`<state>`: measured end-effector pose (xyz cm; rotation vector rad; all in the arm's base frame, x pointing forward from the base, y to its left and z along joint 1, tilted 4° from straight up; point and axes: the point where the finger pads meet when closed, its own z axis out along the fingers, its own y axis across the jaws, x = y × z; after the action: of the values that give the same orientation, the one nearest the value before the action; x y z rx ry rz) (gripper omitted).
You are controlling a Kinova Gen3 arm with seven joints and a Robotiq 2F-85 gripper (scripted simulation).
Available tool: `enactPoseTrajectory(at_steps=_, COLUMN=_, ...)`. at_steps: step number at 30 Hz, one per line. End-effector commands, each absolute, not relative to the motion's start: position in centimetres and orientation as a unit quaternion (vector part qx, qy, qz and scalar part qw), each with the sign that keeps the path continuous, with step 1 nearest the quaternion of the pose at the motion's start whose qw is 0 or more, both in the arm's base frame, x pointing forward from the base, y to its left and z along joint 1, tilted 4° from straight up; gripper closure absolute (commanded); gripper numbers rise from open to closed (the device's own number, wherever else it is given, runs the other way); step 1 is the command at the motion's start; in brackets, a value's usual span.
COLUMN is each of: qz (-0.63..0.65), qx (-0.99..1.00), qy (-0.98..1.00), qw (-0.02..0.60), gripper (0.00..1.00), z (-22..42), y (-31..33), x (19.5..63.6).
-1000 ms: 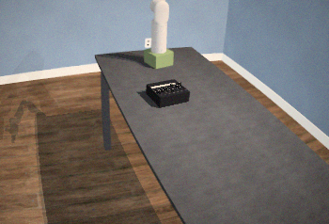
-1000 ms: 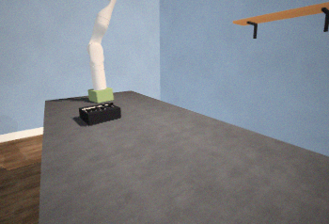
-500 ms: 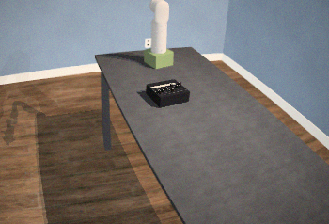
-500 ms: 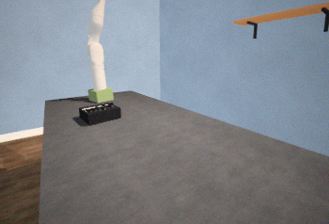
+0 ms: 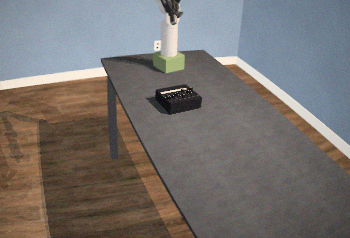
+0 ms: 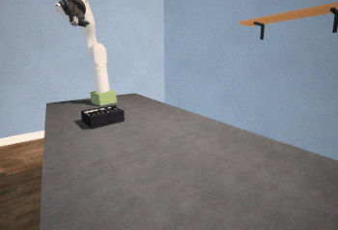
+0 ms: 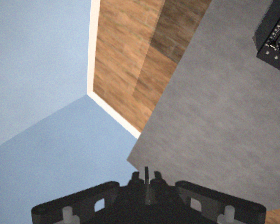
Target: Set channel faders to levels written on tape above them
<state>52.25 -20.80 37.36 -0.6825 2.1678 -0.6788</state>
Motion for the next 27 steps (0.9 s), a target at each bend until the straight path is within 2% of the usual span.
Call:
enactPoseTrajectory(at_steps=1, qz=-0.219, qx=-0.246, qy=0.868, qw=0.371, gripper=1.0, z=32.4, y=-18.7, x=54.3)
enactPoseTrajectory(at_steps=3, qz=-0.219, qx=-0.246, qy=0.868, qw=0.371, gripper=1.0, z=32.4, y=-18.7, x=54.3)
enactPoseTrajectory(at_steps=10, qz=-0.15, qx=-0.197, qy=0.918, qw=0.309, gripper=1.0, z=24.6, y=-16.8, x=52.9)
enactPoseTrajectory(at_steps=12, qz=-0.15, qx=-0.197, qy=0.918, qw=0.309, gripper=1.0, z=24.6, y=-16.8, x=52.9)
enactPoseTrajectory(at_steps=17, qz=-0.1, qx=-0.157, qy=0.953, qw=0.24, gripper=1.0, z=18.2, y=-14.5, x=50.6)
enactPoseTrajectory(at_steps=21, qz=-0.082, qx=-0.139, qy=0.965, qw=0.207, gripper=1.0, z=15.5, y=-13.4, x=49.3)
enactPoseTrajectory(at_steps=27, qz=-0.048, qx=-0.096, qy=0.987, qw=0.118, gripper=1.0, z=9.7, y=-10.6, x=45.5)
